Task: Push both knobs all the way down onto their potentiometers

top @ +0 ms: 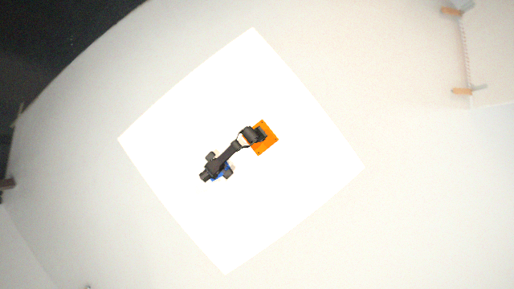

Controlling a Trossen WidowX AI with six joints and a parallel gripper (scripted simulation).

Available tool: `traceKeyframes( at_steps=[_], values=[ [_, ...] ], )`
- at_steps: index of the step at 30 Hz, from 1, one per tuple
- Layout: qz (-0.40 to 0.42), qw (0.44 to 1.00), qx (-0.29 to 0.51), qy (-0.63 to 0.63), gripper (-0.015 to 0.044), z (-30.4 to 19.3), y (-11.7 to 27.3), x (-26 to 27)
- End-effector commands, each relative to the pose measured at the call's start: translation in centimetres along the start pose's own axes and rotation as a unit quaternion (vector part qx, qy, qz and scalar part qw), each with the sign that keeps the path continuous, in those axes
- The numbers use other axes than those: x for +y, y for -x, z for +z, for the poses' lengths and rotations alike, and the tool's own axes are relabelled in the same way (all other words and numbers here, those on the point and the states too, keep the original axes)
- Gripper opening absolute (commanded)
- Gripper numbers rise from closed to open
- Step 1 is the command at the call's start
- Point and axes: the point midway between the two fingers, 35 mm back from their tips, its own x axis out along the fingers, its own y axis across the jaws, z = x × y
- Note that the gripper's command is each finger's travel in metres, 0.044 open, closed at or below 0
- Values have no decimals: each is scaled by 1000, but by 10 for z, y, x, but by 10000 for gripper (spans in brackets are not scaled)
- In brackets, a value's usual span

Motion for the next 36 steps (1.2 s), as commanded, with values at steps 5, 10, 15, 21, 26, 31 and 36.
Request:
traceKeyframes(
  at_steps=[5, 10, 15, 21, 26, 31, 36],
  values=[
    [2, 1000, 10, 1, 0, 2, -19, 0],
    [2, 1000, 10, 1, 0, 2, -20, 0],
    [2, 1000, 10, 1, 0, 2, -23, 0],
    [2, 1000, 10, 1, 0, 2, -23, 0],
    [2, 1000, 10, 1, 0, 2, -25, 0],
    [2, 1000, 10, 1, 0, 2, -25, 0],
    [2, 1000, 10, 1, 0, 2, -25, 0]
  ],
)
